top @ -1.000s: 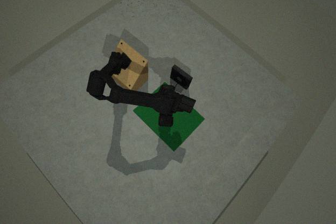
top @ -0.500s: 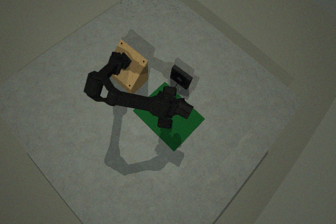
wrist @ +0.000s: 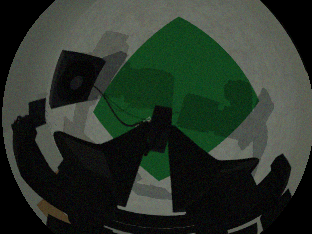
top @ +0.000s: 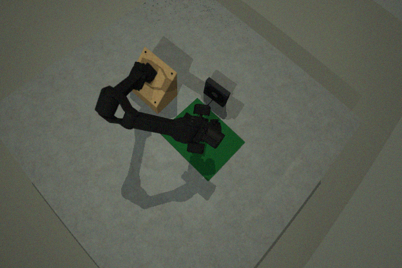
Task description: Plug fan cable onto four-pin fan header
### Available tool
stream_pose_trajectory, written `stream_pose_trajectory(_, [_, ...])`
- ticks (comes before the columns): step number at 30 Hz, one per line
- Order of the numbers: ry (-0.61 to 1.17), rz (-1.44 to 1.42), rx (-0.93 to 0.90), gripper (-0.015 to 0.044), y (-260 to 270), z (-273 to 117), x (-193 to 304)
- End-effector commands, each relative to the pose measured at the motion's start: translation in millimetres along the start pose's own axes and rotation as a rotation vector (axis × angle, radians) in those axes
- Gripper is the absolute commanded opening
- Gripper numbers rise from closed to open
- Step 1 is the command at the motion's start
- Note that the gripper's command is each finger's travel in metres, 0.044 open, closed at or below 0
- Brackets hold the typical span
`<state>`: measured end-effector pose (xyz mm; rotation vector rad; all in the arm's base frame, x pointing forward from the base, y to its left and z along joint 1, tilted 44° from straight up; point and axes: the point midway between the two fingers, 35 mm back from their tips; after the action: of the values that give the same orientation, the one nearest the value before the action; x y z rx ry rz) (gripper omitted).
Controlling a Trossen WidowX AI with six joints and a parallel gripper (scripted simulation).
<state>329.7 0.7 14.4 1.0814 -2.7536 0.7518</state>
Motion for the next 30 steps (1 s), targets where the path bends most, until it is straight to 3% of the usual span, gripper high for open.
stream_pose_trajectory(1, [-0.034,-0.002,-0.026,0.0,3,4,1])
stream_pose_trajectory(30, [-0.33,0.015,-0.156,0.0,5,26,-2])
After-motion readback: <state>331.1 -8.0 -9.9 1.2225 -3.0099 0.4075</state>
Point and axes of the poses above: the point midway between the two fingers, 35 mm back from their tips, its own z axis out along the fingers, its own y axis across the jaws, x = y × z, and after that the axes turned 4 degrees about -z, right-handed
